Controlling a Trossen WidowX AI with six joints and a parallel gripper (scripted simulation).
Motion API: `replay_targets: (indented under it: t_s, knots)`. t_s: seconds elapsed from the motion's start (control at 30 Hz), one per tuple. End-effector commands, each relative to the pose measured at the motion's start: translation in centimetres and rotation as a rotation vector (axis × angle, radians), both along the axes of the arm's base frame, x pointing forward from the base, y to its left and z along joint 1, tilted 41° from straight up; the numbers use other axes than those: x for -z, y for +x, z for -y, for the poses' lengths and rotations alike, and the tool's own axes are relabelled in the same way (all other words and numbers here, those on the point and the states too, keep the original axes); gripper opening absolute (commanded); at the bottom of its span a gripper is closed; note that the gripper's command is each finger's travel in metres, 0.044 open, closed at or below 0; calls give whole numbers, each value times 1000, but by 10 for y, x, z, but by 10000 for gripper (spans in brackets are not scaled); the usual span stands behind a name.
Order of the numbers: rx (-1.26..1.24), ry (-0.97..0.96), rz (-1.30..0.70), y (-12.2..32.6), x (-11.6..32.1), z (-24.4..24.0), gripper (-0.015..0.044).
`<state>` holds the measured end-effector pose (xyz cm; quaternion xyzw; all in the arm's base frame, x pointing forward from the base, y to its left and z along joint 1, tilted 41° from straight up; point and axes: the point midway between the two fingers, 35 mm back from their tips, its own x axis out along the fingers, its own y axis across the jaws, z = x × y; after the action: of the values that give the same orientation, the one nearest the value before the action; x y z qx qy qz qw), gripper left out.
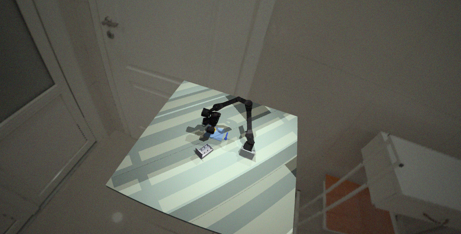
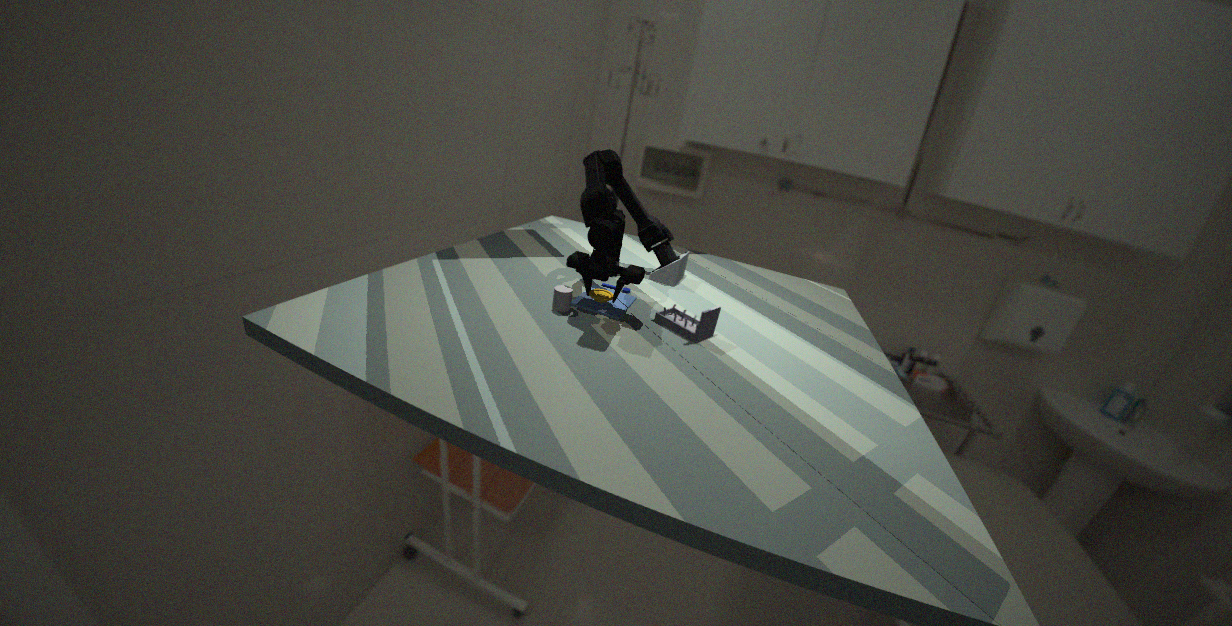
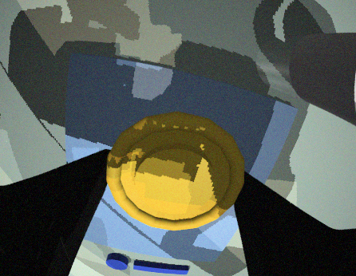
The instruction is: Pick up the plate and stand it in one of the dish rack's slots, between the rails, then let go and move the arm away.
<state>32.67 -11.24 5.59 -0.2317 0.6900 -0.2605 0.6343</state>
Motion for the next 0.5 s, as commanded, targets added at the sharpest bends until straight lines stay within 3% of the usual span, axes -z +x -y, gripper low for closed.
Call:
replay_targets:
  t_s: [0.0, 0.07, 0.47]
  knots:
    - [-15, 3, 17, 9, -15, -14, 45]
    - [-20, 5, 19, 11, -23, -21, 0]
    - [-51, 12, 29, 21, -65, -59, 0]
